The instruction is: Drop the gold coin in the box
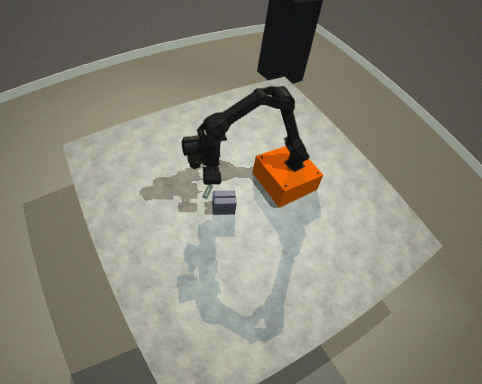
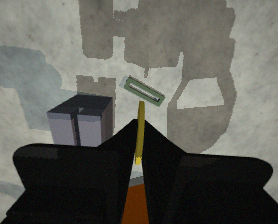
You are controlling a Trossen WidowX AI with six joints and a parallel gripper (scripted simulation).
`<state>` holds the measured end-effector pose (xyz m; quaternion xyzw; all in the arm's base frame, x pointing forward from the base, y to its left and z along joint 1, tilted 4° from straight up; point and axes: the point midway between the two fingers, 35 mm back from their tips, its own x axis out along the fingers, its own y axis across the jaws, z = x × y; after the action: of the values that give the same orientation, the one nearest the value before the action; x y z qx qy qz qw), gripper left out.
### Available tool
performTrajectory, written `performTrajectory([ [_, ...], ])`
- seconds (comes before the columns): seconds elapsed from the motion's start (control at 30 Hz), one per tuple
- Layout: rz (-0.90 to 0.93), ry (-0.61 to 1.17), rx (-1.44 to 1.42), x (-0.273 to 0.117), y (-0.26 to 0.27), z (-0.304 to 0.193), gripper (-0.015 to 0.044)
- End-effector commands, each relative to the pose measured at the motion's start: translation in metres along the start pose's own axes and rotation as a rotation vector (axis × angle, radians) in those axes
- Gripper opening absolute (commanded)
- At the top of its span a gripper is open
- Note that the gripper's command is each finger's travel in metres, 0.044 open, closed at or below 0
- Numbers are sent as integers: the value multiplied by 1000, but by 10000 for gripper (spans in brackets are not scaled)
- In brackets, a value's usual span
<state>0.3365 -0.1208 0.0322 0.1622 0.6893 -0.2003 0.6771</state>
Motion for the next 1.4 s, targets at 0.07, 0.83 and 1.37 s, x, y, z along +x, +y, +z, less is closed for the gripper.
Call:
performTrajectory([
  [0.07,5,0,3,-1,14,-9,0],
  [0.83,9,3,4,0,62,-43,0],
  [1.37,4,4,-2,0,71,-50,0],
])
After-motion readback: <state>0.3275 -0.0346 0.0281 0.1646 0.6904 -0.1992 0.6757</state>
